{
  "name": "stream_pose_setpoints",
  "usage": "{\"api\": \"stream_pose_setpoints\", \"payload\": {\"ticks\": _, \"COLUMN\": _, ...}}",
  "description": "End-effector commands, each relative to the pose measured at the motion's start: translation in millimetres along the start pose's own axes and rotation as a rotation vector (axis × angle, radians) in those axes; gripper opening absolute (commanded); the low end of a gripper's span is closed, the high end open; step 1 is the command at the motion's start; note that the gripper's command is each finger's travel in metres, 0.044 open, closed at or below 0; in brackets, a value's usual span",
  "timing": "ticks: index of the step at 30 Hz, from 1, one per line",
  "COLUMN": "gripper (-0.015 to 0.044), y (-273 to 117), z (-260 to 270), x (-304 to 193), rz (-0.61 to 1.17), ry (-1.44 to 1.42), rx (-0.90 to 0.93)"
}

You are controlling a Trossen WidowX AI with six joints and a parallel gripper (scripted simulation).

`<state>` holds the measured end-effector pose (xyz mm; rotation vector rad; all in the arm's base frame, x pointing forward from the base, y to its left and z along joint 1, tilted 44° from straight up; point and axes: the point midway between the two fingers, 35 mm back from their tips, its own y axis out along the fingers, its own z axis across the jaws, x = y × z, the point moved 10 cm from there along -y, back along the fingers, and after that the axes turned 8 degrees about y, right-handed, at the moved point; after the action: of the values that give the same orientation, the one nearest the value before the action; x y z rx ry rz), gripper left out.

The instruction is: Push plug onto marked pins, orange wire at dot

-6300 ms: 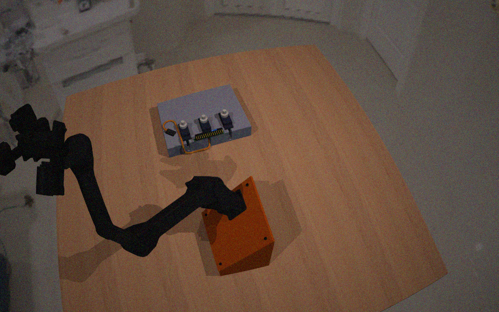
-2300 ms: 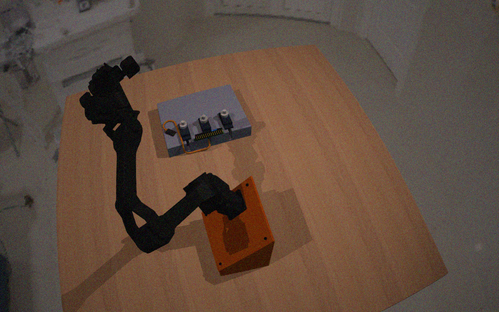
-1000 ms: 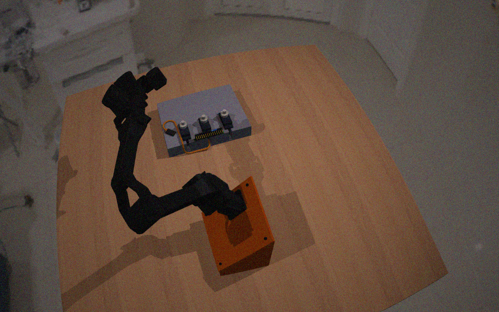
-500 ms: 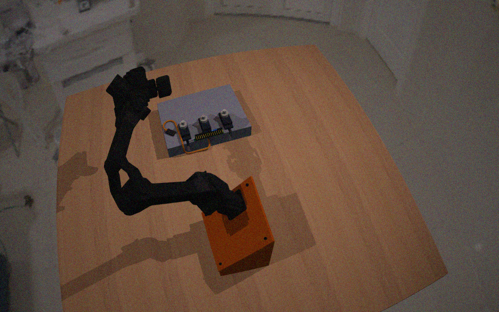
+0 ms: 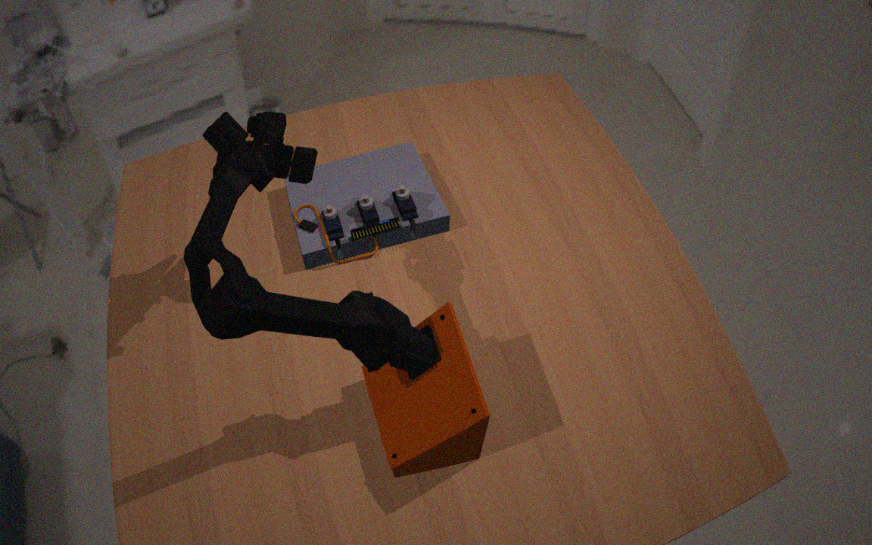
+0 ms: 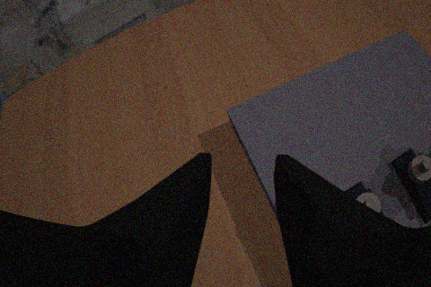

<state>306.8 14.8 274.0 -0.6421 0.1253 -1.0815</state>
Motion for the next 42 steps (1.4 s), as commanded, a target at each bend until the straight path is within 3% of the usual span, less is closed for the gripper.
{"api": "stream_pose_setpoints", "payload": {"ticks": 1, "gripper": 0.0115, "y": 7, "z": 0, "x": 1, "rz": 0.046, "ry": 0.099, "rx": -0.032}}
{"api": "stream_pose_setpoints", "payload": {"ticks": 22, "gripper": 0.0115, "y": 53, "z": -12, "x": 4, "rz": 0.243, "ry": 0.682, "rx": -0.303}}
{"api": "stream_pose_setpoints", "payload": {"ticks": 42, "gripper": 0.0115, "y": 92, "z": -29, "x": 4, "rz": 0.316, "ry": 1.252, "rx": -0.645}}
